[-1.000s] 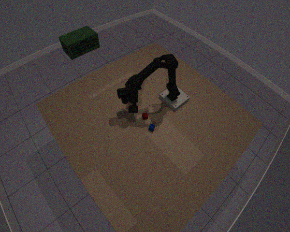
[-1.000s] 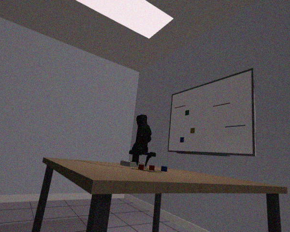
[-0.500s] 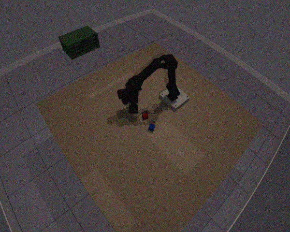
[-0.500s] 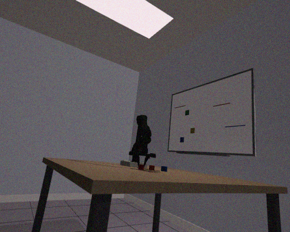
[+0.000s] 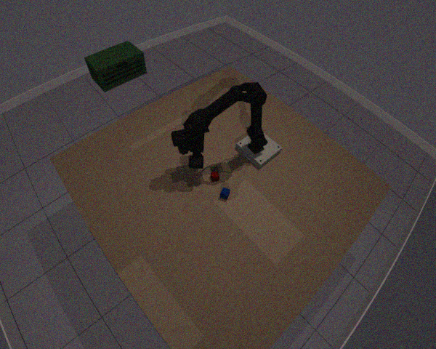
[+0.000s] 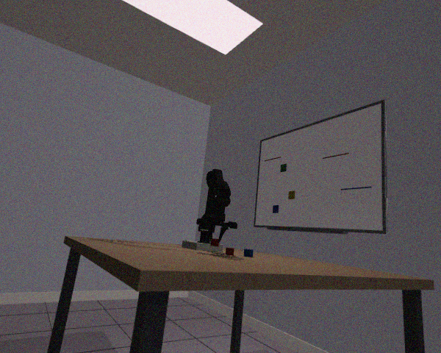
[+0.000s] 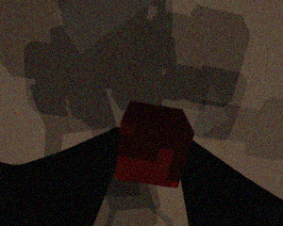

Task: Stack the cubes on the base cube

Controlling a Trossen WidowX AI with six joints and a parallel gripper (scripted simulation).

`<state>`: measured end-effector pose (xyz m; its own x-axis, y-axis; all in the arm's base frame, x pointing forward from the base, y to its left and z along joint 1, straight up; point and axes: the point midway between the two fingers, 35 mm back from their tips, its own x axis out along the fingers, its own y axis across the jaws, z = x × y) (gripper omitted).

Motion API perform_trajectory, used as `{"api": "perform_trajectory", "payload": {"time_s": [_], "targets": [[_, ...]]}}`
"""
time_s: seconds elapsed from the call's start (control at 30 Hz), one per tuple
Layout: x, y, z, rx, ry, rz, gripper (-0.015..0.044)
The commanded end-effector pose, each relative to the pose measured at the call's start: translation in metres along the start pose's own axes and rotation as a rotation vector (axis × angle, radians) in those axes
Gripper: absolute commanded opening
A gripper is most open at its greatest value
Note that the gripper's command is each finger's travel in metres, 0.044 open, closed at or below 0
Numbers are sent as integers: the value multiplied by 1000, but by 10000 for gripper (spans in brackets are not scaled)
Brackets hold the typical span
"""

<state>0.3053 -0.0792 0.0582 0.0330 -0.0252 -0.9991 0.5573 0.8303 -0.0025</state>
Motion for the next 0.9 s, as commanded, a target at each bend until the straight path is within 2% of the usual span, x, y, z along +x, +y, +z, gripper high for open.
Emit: {"api": "perform_trajectory", "payload": {"time_s": [0.0, 0.63, 0.87], "targets": [[-11, 0, 1, -2, 0, 2, 105], [-70, -4, -4, -10, 9, 11, 105], [-70, 6, -9, -34, 10, 12, 105]]}}
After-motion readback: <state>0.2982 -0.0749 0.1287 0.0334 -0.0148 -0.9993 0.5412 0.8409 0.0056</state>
